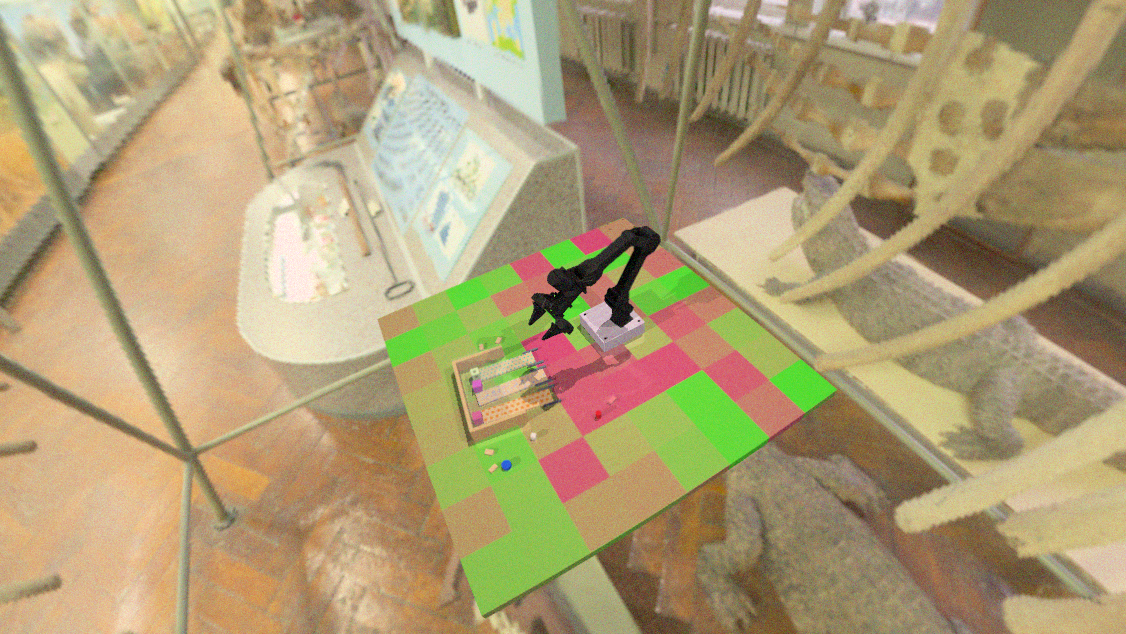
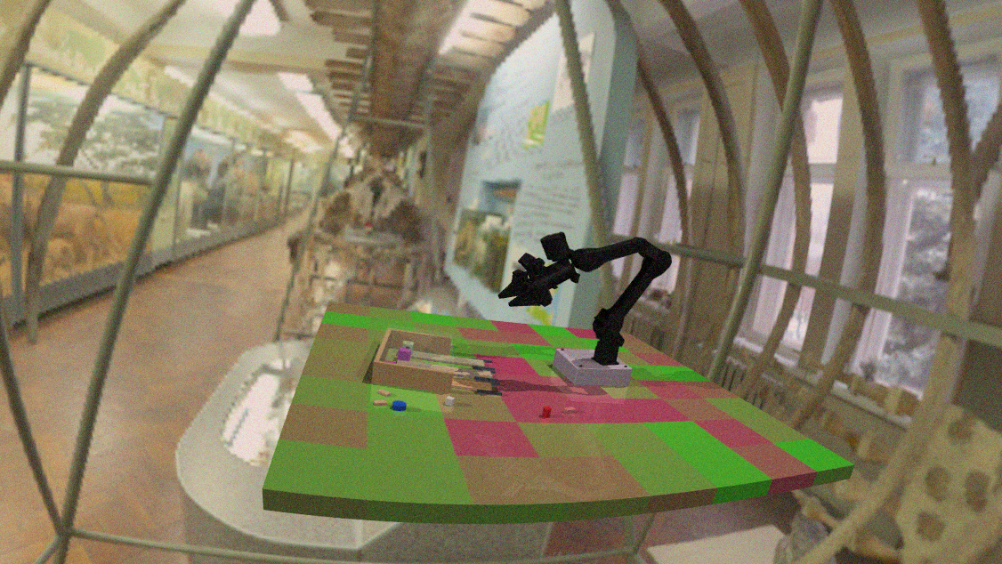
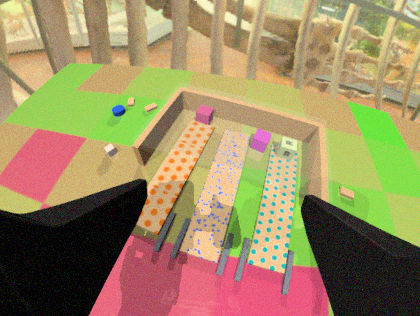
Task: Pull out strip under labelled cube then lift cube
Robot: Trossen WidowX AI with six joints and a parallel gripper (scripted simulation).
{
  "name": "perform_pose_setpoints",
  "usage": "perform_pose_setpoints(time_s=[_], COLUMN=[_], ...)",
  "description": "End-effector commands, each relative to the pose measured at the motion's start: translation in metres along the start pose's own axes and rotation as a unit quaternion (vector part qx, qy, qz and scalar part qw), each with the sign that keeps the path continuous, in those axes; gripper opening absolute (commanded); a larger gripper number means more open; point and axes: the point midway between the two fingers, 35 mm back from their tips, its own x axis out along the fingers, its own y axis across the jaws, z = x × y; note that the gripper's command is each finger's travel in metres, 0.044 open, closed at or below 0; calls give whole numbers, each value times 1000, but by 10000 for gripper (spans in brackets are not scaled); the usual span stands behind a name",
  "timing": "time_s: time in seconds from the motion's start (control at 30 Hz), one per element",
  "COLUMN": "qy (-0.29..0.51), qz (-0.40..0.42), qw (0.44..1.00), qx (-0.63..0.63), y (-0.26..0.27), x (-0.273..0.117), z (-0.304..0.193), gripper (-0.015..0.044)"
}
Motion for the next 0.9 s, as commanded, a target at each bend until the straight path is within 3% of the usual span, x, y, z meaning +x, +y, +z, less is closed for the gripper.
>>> perform_pose_setpoints(time_s=[0.0,0.73,0.87], qy=[22,22,55], qz=[-11,-11,-21], qw=[999,999,998], qx=[29,29,33], y=[-6,-6,-12], x=[1,1,9], z=[-12,-12,-13], gripper=[400,400,295])
